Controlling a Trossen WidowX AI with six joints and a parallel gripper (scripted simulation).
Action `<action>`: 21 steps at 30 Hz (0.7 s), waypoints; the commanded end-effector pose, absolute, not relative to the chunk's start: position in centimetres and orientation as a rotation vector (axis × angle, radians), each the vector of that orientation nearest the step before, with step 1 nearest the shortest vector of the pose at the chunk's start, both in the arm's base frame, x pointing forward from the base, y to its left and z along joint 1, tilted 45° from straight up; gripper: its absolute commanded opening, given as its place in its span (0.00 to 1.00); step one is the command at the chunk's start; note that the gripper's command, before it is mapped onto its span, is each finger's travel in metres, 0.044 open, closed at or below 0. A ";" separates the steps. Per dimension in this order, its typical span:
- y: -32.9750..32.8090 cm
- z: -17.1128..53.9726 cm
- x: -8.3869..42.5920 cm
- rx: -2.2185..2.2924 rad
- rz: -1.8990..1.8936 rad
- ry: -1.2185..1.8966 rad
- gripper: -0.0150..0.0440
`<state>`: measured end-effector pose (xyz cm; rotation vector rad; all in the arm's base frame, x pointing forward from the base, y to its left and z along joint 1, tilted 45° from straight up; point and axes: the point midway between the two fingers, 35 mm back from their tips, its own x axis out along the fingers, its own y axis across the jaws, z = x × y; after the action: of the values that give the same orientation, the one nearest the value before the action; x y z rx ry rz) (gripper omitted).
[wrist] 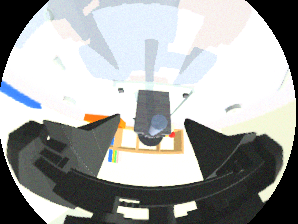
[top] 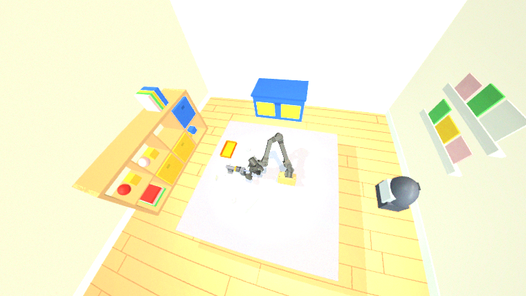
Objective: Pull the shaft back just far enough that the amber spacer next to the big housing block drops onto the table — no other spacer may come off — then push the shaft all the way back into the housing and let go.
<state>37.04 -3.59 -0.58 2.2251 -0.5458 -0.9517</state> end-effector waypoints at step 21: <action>-4.6 -1.4 38.2 2.225 -0.951 -0.540 1.00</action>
<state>38.15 -4.62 -1.40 2.2244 -0.5469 -0.9519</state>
